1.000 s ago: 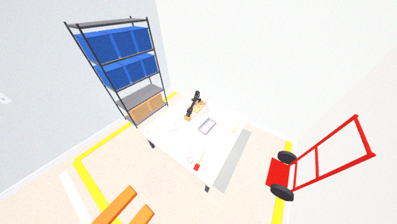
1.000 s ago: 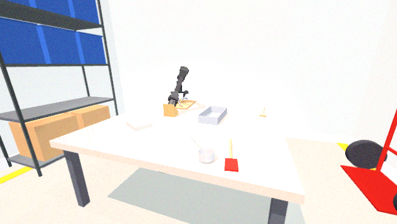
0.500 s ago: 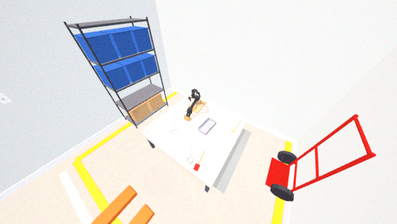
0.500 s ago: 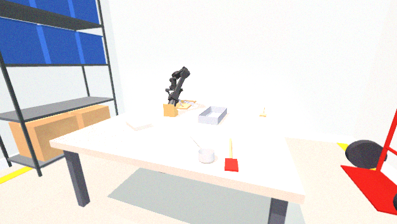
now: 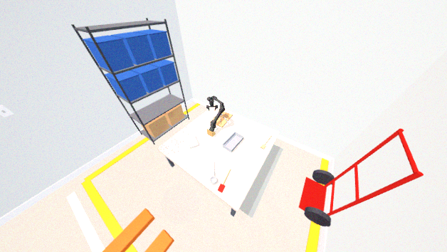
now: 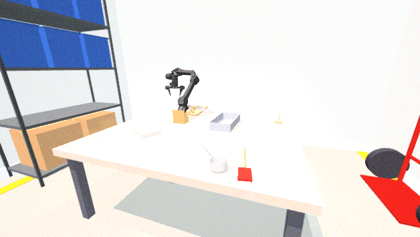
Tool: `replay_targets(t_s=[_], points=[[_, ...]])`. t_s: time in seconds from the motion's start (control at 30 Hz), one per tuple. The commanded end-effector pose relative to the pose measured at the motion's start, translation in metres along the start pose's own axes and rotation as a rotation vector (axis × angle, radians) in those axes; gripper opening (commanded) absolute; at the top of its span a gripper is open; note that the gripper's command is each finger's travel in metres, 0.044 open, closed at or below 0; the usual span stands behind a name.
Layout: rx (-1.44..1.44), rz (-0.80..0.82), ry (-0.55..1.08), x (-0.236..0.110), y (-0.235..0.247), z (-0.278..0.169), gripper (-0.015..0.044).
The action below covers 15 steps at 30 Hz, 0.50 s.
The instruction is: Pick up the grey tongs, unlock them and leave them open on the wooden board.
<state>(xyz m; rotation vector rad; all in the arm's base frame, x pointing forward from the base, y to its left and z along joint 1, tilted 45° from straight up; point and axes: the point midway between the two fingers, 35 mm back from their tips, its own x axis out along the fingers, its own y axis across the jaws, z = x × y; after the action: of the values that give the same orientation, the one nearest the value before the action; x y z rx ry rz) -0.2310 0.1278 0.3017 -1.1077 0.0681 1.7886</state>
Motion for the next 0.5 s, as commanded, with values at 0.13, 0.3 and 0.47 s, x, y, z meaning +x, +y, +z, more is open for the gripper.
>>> replay_targets(t_s=[0.13, 0.3, 0.47], points=[[0.003, 0.192, -0.041, -0.038, -0.012, 0.003, 0.0440], [0.003, 0.192, -0.041, -0.038, -0.012, 0.003, 0.0440], [0.003, 0.192, -0.041, -0.038, -0.012, 0.003, 0.0440]])
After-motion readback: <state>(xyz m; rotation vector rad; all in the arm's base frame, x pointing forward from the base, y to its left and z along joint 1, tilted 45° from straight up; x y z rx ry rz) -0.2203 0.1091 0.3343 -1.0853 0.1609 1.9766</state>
